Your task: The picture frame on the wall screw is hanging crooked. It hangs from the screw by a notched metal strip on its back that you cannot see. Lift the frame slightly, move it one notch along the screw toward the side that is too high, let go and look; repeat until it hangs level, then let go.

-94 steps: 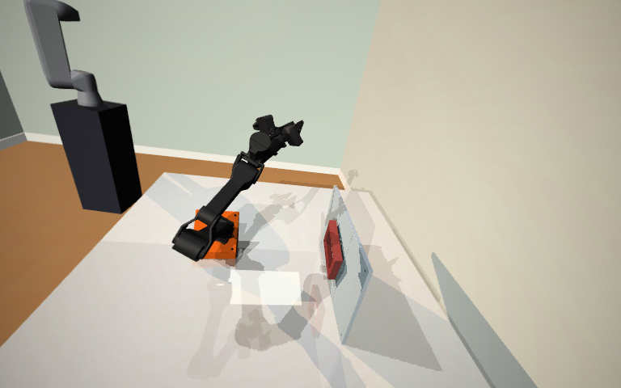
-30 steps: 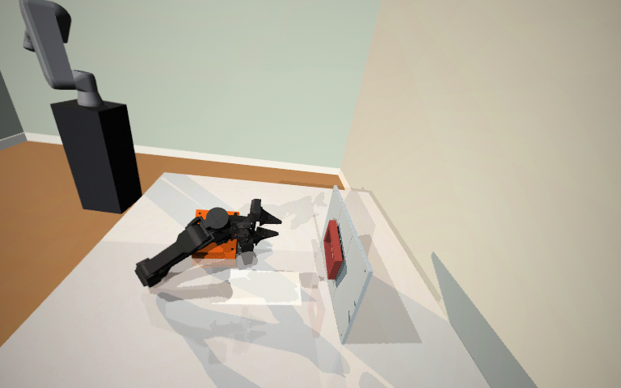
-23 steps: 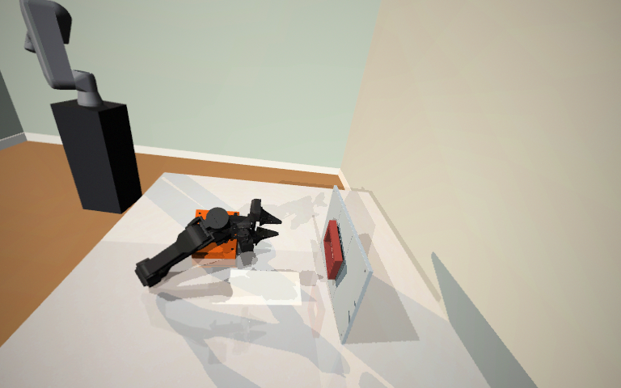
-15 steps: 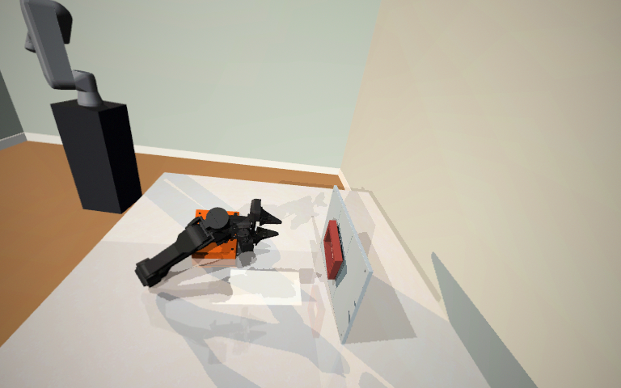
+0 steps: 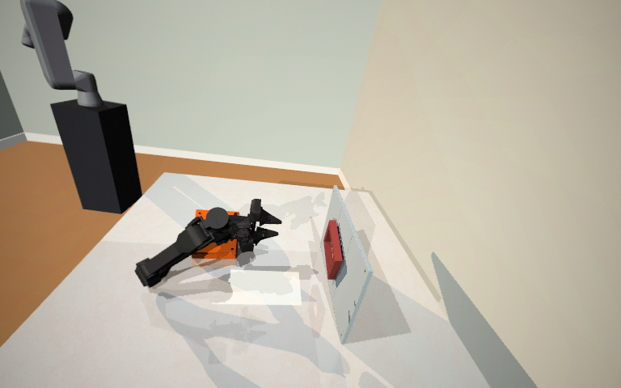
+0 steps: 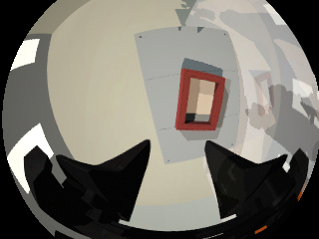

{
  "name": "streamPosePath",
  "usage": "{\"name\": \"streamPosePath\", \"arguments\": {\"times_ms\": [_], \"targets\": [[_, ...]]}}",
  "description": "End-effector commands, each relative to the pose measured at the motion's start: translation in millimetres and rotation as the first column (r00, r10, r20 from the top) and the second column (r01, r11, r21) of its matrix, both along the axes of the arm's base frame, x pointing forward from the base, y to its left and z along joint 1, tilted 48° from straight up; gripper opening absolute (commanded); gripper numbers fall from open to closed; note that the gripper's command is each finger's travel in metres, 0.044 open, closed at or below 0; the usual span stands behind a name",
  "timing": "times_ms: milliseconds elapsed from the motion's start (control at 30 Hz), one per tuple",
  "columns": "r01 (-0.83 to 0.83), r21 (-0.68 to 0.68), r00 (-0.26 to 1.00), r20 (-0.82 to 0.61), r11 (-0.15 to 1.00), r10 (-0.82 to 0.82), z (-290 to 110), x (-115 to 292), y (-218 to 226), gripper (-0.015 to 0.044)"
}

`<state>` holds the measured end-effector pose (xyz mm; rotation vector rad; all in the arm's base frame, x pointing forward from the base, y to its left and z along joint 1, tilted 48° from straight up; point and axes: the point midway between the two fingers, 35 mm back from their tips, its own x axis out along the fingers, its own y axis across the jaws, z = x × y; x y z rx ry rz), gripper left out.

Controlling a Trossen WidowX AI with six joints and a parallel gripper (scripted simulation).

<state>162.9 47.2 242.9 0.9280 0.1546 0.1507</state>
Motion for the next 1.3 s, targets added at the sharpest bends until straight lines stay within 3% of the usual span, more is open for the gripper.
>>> {"name": "streamPosePath", "arguments": {"times_ms": [0,1033,1267], "targets": [[0.004,0.005,1.0,-0.002,1.0,-0.004,-0.4,0.1,-0.5,0.026],[0.0,0.002,1.0,0.0,1.0,0.0,-0.1,0.9,0.7,0.026],[0.0,0.058,1.0,0.025,0.998,-0.002,-7.2,38.7,14.8,0.026]]}}
